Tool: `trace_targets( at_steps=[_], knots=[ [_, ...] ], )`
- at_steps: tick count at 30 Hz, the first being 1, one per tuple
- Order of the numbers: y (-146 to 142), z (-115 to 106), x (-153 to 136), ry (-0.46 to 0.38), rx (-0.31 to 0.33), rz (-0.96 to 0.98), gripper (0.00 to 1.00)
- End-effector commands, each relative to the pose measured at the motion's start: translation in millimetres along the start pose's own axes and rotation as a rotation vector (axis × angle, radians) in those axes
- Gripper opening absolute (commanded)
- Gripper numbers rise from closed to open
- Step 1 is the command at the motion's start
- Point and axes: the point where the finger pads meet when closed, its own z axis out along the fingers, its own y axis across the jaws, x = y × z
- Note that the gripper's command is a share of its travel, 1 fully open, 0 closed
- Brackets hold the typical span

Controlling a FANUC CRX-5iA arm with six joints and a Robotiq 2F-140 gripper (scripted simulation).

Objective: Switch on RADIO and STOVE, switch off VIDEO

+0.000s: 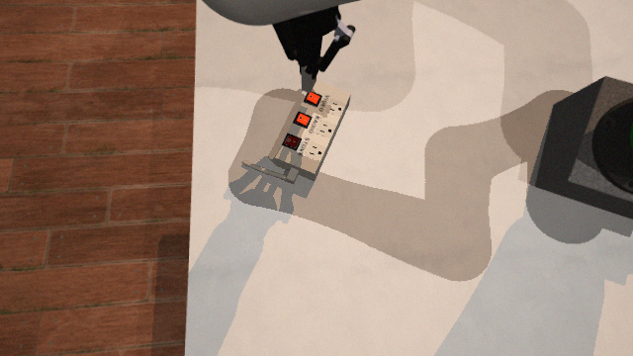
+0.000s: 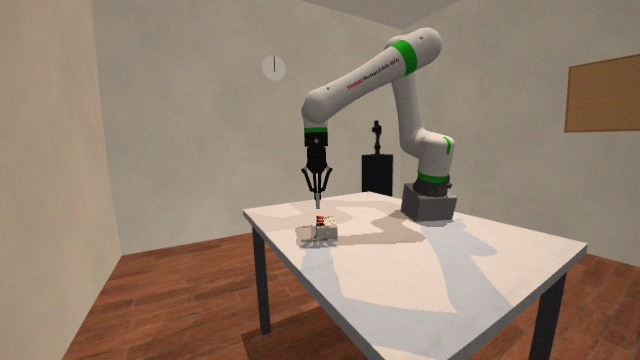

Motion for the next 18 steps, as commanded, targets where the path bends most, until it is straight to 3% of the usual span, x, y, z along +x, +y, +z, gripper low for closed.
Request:
trace_targets(
  at_steps=[1, 18],
  knots=[
    [-0.2, 1.9, 0.0, 0.000, 0.000, 0.000, 0.00],
    [-0.3, 20.9, 0.1, 0.000, 0.000, 0.000, 0.00]
  ],
)
